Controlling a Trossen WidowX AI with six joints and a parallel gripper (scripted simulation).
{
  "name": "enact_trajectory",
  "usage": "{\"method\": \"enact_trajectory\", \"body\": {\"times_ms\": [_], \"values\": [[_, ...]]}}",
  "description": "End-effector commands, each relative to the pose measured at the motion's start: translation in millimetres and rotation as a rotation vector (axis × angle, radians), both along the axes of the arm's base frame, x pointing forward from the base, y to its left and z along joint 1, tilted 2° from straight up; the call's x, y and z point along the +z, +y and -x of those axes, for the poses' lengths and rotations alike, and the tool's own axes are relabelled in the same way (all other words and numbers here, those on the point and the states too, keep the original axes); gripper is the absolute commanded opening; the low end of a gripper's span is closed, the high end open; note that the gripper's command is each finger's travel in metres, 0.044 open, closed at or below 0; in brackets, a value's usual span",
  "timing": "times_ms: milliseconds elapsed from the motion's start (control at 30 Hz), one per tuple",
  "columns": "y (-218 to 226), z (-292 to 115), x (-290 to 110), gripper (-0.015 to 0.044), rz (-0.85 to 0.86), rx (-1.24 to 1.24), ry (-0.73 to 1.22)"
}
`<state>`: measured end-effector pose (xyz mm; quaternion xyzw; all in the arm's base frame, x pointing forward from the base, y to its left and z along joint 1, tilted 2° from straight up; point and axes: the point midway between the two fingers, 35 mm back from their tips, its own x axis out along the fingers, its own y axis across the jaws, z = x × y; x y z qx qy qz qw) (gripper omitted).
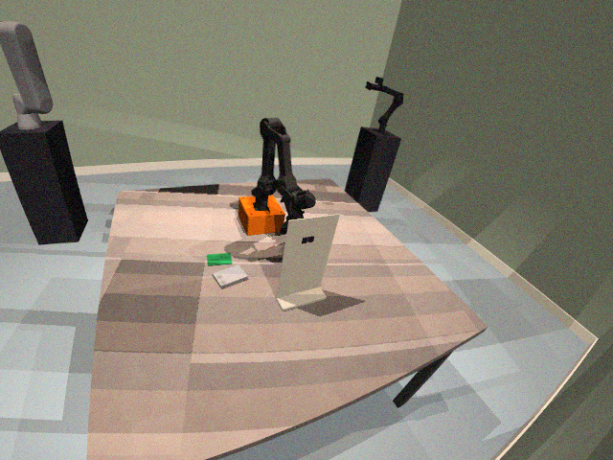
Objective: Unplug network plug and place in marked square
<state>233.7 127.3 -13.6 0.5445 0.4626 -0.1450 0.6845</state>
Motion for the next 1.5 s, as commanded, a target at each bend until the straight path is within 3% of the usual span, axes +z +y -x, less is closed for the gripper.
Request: {"method": "enact_trajectory", "body": {"times_ms": [0, 1467], "values": [[-0.6, 0.4, -3.9, 0.0, 0.004, 0.0, 0.001], [0.0, 2.1, -25.5, 0.0, 0.001, 0.004, 0.001]]}}
